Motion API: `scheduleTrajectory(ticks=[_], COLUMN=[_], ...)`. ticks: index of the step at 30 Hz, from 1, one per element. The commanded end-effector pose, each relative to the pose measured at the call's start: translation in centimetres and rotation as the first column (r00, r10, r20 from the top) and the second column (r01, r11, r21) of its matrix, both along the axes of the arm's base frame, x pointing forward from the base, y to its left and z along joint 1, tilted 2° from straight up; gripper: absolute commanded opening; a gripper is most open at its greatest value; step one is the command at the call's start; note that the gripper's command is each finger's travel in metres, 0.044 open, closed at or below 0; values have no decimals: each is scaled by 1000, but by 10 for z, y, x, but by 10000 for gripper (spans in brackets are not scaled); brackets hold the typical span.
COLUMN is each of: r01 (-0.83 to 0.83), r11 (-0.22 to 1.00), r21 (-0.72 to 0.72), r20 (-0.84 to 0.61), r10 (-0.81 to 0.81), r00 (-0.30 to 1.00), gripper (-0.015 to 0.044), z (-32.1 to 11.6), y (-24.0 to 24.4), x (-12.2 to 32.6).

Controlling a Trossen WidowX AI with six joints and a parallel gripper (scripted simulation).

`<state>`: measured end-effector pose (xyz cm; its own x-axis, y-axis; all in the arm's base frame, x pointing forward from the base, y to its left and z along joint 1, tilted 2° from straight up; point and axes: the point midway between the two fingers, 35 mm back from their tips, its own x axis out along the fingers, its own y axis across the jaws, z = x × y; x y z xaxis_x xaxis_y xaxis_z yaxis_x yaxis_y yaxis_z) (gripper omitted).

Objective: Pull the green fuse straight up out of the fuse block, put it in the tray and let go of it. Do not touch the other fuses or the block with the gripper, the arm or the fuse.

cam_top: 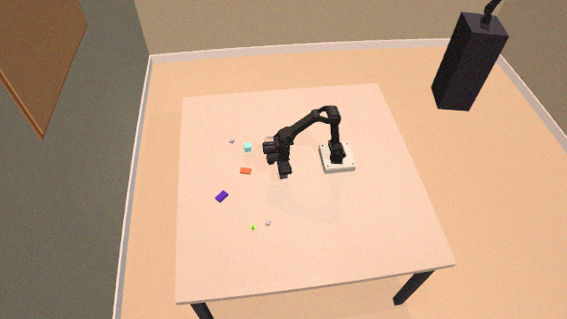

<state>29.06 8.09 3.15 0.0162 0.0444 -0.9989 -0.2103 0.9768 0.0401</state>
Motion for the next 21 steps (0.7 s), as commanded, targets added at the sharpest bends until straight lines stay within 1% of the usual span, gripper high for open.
scheduleTrajectory(ticks=[1, 21], r01=[1, 1], r11=[1000, 1000], r21=[-6, -6], r20=[-8, -8], r10=[-1, -1], r00=[1000, 1000], gripper=[66, 66], z=[-6, -10], y=[-1, 0], x=[-1, -1])
